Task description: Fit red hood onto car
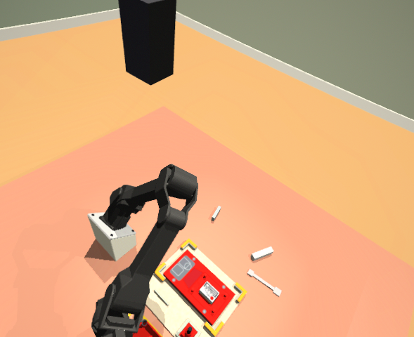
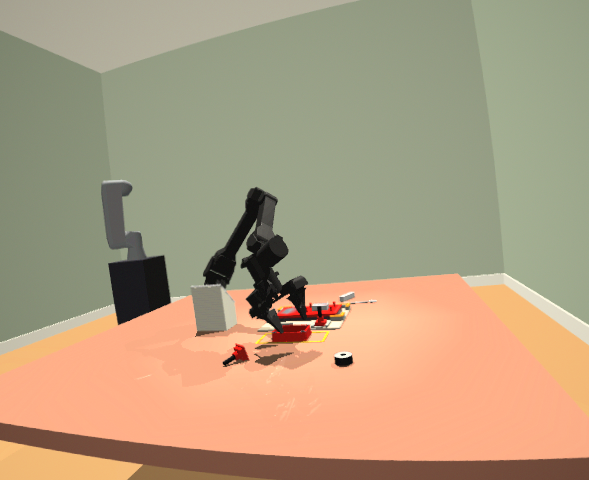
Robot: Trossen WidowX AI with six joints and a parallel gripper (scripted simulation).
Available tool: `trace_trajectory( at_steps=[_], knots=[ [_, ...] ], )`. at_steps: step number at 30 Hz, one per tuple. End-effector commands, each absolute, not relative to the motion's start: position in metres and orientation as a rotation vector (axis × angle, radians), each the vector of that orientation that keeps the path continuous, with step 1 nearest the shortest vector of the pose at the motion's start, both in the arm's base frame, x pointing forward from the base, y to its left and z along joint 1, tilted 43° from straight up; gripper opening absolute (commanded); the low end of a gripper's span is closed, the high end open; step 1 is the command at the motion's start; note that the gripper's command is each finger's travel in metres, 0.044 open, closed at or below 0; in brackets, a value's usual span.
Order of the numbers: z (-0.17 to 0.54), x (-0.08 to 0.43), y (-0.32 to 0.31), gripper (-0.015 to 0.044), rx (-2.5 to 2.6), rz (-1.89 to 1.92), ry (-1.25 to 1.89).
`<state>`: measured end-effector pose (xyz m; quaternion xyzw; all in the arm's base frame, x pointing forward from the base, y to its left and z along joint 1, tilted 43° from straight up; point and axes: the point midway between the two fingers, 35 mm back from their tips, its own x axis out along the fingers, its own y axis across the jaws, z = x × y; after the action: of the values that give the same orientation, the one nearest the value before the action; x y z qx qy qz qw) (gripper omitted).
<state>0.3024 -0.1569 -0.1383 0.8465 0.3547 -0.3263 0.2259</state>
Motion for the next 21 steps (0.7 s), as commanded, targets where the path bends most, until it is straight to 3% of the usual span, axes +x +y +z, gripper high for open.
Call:
trace_trajectory(
  at_steps=[1,15,21],
  knots=[
    [-0.134,0.290,-0.152,0.0440,1.681,-0.283,0.761],
    [-0.085,0.264,-0.128,0.0440,0.786,0.093,0.449],
    [-0.082,0.263,-0.126,0.0440,0.745,0.103,0.435]
  ],
)
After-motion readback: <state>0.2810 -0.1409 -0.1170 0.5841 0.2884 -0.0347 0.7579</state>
